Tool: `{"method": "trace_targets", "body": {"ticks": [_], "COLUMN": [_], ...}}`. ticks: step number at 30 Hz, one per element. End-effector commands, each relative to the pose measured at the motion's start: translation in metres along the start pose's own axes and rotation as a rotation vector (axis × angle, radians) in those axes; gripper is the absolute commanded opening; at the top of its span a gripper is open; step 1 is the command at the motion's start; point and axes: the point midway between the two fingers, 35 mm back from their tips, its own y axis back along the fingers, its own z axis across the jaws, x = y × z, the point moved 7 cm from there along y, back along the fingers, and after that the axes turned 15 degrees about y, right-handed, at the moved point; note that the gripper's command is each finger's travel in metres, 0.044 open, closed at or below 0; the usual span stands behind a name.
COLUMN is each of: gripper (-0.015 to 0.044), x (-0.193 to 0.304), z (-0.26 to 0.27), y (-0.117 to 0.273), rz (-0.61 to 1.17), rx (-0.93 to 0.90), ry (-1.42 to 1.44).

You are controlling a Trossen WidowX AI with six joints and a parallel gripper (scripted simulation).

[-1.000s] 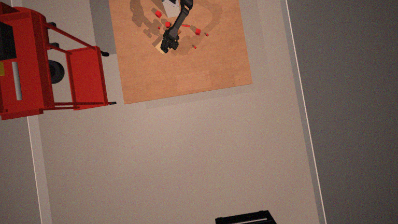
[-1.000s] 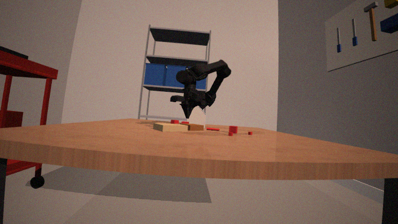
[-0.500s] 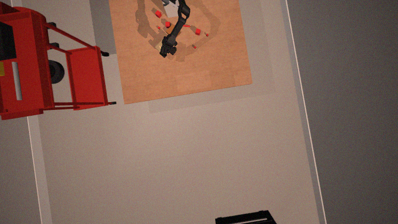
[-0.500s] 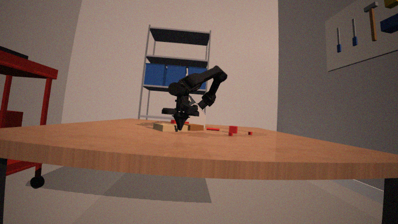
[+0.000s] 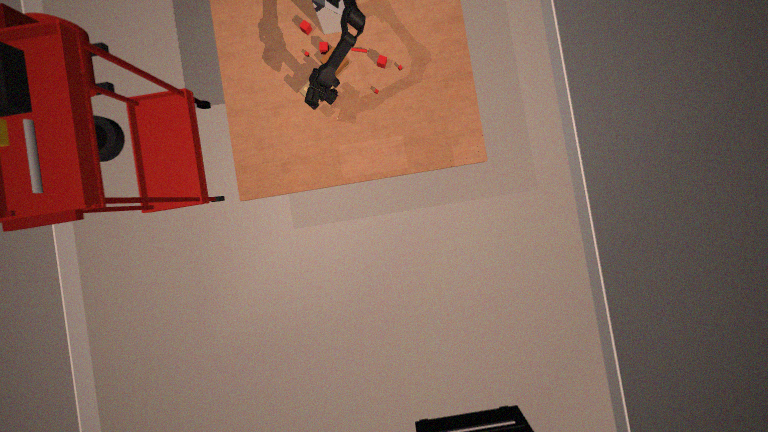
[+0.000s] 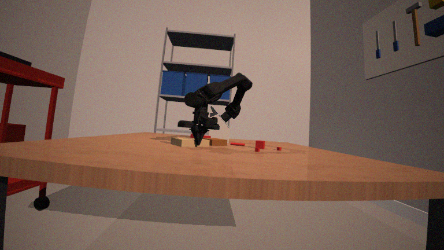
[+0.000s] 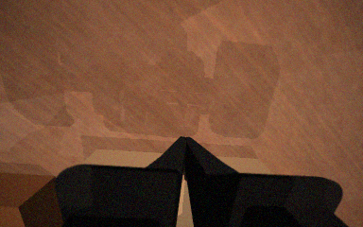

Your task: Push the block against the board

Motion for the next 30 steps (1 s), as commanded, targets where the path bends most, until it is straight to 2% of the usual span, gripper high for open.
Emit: {"method": "trace_targets", "body": {"ticks": [1,30], "gripper": [0.0000,0.0000], "x": [0.008,0.045], "z": [0.002,0.013], "y": [-0.003,-0.003], "rz": [0.005,0.006], "rx": [-0.006,-0.007], "ry": [-0.002,-0.002]}}
